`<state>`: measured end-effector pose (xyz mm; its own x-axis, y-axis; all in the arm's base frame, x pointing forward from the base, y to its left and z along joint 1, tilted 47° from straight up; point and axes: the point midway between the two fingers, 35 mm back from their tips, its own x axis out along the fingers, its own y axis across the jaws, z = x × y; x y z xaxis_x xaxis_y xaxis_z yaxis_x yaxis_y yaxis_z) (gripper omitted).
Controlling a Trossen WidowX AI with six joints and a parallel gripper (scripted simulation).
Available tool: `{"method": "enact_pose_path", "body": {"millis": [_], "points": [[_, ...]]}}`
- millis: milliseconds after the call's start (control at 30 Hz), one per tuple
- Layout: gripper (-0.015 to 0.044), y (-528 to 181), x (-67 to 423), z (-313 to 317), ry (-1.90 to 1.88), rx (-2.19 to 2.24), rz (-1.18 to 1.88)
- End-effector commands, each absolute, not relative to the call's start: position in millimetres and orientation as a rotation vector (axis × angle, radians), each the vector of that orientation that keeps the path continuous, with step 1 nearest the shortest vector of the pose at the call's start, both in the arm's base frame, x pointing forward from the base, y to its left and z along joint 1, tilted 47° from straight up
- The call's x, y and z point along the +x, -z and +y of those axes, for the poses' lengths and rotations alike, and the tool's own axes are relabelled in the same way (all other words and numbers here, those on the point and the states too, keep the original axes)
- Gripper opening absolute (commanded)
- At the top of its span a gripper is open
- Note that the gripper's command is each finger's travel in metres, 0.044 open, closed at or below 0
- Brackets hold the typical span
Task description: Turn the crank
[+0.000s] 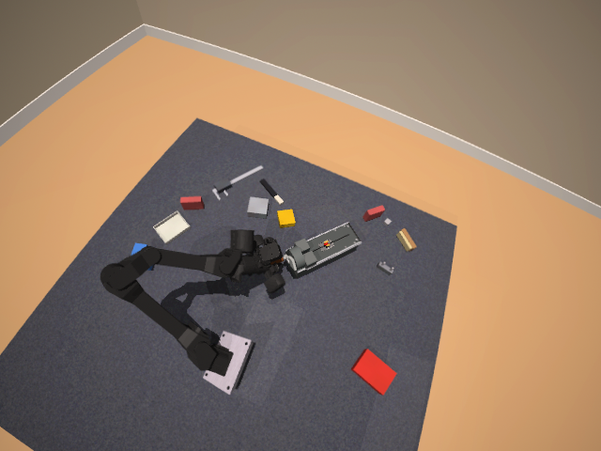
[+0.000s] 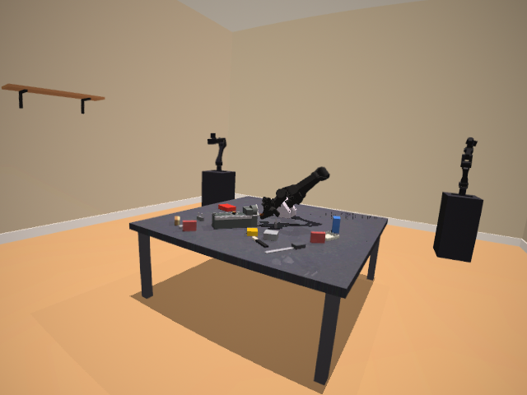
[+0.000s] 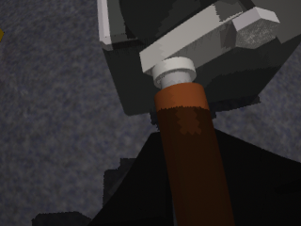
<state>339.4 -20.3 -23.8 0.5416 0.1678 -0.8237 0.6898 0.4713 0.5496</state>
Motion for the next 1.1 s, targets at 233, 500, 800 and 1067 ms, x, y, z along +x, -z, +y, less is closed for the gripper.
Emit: {"method": "enact_pose_path", "body": {"millis": [233, 500, 800, 1067], "points": [[0.0000, 18, 342, -22, 0.394, 1.064, 0.976], [0.0000, 13, 344, -23, 0.394, 1.064, 0.975], [0.0000, 8, 345, -27, 0.394, 1.063, 0.975], [0.0000, 5, 345, -30, 0.394, 1.063, 0.975]]}}
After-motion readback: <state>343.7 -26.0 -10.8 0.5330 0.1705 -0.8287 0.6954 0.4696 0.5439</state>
